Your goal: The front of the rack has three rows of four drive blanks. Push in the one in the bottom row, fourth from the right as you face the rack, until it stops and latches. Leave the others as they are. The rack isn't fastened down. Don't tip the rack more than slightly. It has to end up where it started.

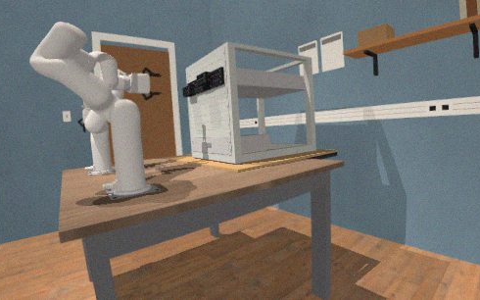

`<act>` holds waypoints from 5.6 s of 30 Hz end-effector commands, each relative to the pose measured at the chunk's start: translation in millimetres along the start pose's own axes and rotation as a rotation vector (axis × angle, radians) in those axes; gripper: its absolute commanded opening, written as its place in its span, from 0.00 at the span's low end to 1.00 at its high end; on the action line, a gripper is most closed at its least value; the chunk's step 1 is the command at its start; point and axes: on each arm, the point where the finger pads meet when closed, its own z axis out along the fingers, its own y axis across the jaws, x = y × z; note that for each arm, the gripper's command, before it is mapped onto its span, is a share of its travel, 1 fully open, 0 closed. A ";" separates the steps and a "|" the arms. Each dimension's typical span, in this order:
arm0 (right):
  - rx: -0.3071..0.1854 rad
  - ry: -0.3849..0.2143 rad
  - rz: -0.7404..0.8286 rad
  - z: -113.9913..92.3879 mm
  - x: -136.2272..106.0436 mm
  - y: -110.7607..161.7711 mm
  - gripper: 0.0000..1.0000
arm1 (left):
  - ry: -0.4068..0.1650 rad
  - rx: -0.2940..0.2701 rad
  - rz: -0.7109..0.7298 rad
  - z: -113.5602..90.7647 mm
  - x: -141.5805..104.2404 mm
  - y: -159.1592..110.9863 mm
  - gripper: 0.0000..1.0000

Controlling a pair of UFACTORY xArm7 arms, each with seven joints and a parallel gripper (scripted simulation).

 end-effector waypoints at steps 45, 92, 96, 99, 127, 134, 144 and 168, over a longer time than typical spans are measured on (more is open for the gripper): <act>0.012 -0.008 -0.130 -2.6 -8.4 0.8 1.00 | 0.004 0.001 0.000 -1.7 1.1 -0.3 1.00; 0.012 -0.008 -0.130 -29.2 -65.1 37.1 1.00 | 0.004 0.001 0.000 -1.7 1.1 -0.3 1.00; 0.012 -0.008 -0.130 -29.2 -65.1 37.1 1.00 | 0.004 0.001 0.000 -1.7 1.1 -0.3 1.00; 0.012 -0.008 -0.130 -29.2 -65.1 37.1 1.00 | 0.004 0.001 0.000 -1.7 1.1 -0.3 1.00; 0.012 -0.008 -0.130 -29.2 -65.1 37.1 0.00 | 0.004 0.001 0.000 -1.7 1.1 -0.3 1.00; 0.012 -0.008 -0.130 -29.2 -65.1 37.1 0.00 | 0.004 0.001 0.000 -1.7 1.1 -0.3 1.00; 0.012 -0.008 -0.130 -29.2 -65.1 37.1 0.00 | 0.004 0.001 0.000 -1.7 1.1 -0.3 1.00; 0.012 -0.007 -0.130 -23.2 -66.6 37.2 0.00 | 0.004 0.001 0.000 -1.7 1.1 -0.3 1.00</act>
